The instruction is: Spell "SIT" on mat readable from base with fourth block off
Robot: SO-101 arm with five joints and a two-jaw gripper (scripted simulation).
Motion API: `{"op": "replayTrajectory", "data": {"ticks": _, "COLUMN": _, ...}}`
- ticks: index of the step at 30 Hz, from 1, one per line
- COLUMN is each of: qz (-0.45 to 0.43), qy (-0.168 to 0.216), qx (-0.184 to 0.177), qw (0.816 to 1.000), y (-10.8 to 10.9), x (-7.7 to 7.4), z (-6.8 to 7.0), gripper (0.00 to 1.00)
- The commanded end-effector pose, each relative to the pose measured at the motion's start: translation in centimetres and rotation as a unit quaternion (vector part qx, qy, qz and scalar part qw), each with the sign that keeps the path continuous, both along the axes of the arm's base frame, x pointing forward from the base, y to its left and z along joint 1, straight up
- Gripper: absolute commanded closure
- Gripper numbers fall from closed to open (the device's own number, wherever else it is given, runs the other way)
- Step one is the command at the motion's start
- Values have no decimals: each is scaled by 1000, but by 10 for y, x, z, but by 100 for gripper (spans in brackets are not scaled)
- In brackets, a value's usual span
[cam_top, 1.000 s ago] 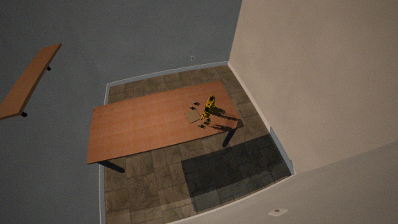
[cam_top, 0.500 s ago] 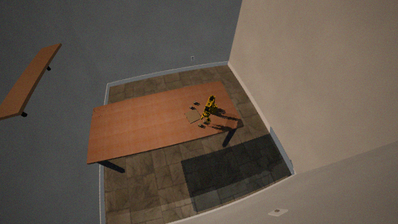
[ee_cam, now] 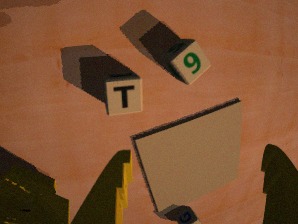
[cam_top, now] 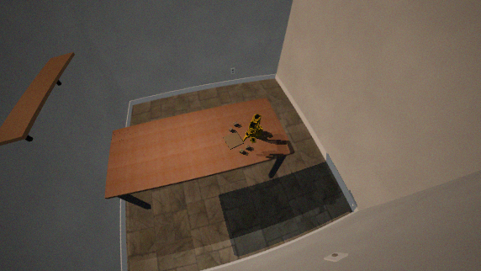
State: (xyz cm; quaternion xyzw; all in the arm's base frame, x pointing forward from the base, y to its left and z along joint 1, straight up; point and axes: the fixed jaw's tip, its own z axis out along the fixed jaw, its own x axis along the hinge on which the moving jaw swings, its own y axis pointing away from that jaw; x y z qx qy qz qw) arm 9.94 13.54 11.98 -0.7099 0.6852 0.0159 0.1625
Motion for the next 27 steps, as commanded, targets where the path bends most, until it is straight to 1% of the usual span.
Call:
{"op": "replayTrajectory", "data": {"ticks": 1, "qz": 0, "qy": -46, "qx": 60, "qw": 997, "y": 1, "x": 0, "z": 22, "gripper": 65}}
{"op": "replayTrajectory", "data": {"ticks": 5, "qz": 0, "qy": -65, "qx": 85, "qw": 994, "y": 0, "x": -1, "z": 31, "gripper": 65}}
{"op": "replayTrajectory", "data": {"ticks": 9, "qz": 0, "qy": -71, "qx": 92, "qw": 993, "y": -1, "x": -1, "z": 34, "gripper": 65}}
{"op": "replayTrajectory", "data": {"ticks": 19, "qz": 9, "qy": -75, "qx": 89, "qw": 993, "y": 0, "x": 0, "z": 34, "gripper": 65}}
{"op": "replayTrajectory", "data": {"ticks": 27, "qz": 61, "qy": -100, "qx": 68, "qw": 991, "y": 3, "x": 10, "z": 36, "gripper": 65}}
